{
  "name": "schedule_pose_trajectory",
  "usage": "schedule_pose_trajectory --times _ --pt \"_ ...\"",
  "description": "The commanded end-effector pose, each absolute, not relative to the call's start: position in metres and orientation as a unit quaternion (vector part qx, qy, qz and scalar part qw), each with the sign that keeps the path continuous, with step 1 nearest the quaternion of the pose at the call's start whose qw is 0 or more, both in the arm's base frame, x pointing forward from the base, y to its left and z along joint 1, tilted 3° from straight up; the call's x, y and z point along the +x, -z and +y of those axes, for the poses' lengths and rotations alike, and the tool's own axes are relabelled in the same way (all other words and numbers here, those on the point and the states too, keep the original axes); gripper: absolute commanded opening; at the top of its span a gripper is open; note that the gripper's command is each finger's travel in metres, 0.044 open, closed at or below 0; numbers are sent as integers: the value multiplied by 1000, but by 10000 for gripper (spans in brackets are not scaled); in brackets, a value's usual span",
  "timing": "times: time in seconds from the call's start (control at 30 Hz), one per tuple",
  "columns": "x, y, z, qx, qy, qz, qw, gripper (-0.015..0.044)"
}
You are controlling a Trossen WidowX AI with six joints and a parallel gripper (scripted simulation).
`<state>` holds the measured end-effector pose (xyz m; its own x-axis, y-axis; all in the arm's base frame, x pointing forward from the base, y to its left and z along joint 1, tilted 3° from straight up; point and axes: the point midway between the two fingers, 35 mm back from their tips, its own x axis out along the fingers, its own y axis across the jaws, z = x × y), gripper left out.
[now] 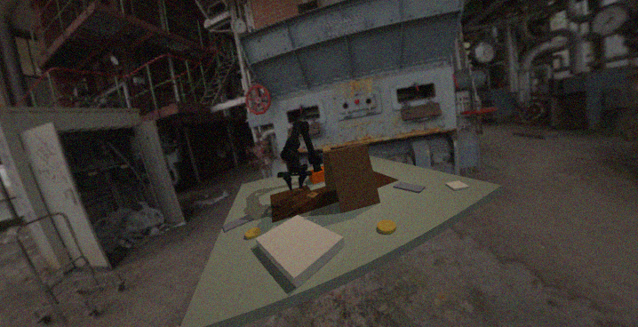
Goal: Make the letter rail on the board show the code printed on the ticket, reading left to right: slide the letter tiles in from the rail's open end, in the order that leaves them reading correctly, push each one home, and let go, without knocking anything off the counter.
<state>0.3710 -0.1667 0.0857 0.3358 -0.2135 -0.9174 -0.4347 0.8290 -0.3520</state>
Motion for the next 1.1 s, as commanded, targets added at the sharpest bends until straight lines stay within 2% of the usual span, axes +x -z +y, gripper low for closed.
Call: schedule_pose_trajectory --times 0.0,0.63,1.07 --pt "388 -114 -162 -300 -45 533 790 0" --pt "429 -223 -126 -339 25 374 863 0" --pt "446 -285 -64 -351 22 267 897 0"
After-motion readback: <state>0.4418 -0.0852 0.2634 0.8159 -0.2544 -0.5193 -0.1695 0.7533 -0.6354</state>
